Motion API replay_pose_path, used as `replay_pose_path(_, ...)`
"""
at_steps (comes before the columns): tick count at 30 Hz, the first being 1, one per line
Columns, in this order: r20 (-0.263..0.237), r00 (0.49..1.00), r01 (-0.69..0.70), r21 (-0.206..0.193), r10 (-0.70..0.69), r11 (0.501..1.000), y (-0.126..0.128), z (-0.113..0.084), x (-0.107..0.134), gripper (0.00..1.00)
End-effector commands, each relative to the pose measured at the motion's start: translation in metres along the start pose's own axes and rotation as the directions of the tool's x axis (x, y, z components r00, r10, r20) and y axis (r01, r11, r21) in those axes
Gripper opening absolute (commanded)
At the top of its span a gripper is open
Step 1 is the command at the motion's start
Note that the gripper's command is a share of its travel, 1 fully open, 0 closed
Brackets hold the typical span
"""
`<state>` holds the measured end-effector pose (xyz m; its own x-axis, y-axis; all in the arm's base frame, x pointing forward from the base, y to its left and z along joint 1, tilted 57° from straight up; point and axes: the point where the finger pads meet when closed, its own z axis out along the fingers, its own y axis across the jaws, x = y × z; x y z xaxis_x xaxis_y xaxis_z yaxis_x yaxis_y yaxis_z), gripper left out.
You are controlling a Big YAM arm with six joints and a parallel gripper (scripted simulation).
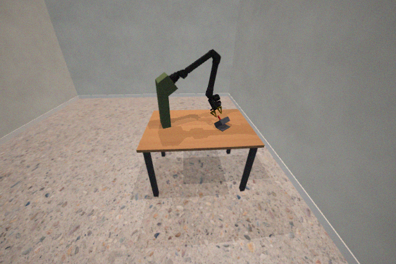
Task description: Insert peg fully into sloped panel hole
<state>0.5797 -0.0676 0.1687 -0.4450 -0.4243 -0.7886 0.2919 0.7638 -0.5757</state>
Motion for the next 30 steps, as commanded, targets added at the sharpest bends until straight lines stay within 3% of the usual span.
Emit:
replay_pose_path(1, 0.008, 1.000, -0.013, -0.010, 0.013, 1.000, 0.001, -0.020, -0.004, 1.00)
replay_pose_path(21, 0.014, 1.000, -0.016, 0.000, 0.016, 1.000, 0.001, -0.078, -0.001, 1.00)
replay_pose_path(30, 0.014, 1.000, -0.015, 0.000, 0.015, 1.000, 0.000, -0.089, -0.005, 1.00)
